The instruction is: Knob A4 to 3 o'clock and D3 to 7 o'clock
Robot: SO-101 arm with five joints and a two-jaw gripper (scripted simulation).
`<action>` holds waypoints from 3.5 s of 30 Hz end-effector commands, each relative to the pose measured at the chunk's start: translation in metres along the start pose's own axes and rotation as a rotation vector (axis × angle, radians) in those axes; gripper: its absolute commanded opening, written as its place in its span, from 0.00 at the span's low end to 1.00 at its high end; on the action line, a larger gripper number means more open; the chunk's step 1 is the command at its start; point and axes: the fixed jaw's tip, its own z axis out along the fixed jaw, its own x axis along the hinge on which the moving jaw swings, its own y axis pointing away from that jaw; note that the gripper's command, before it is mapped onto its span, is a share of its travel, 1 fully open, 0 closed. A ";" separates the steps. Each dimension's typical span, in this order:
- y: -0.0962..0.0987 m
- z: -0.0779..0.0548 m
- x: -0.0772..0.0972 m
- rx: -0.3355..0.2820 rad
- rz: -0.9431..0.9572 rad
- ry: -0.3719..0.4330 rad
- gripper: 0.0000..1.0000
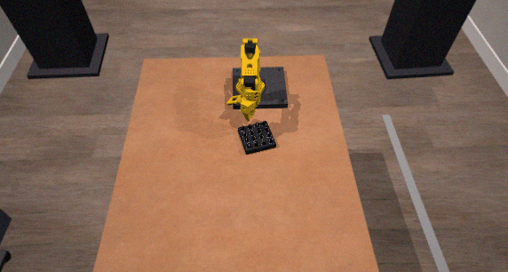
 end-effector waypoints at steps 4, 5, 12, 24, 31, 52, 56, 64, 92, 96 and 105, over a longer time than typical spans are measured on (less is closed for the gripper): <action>-0.005 0.005 -0.004 0.041 -0.017 -0.021 0.10; -0.005 0.005 -0.004 0.041 -0.019 -0.021 0.10; -0.005 0.005 -0.004 0.041 -0.026 -0.021 0.10; -0.002 0.004 -0.003 0.041 -0.026 -0.021 0.10; 0.013 0.000 0.005 0.038 -0.026 -0.019 0.10; 0.066 0.004 0.034 0.028 -0.026 -0.014 0.10; 0.072 0.007 0.037 0.026 -0.026 -0.013 0.10; 0.076 0.009 0.039 0.025 -0.026 -0.012 0.10; 0.076 0.011 0.039 0.026 -0.026 -0.013 0.10; 0.076 0.013 0.039 0.029 -0.026 -0.015 0.10; 0.076 0.020 0.039 0.036 -0.026 -0.018 0.10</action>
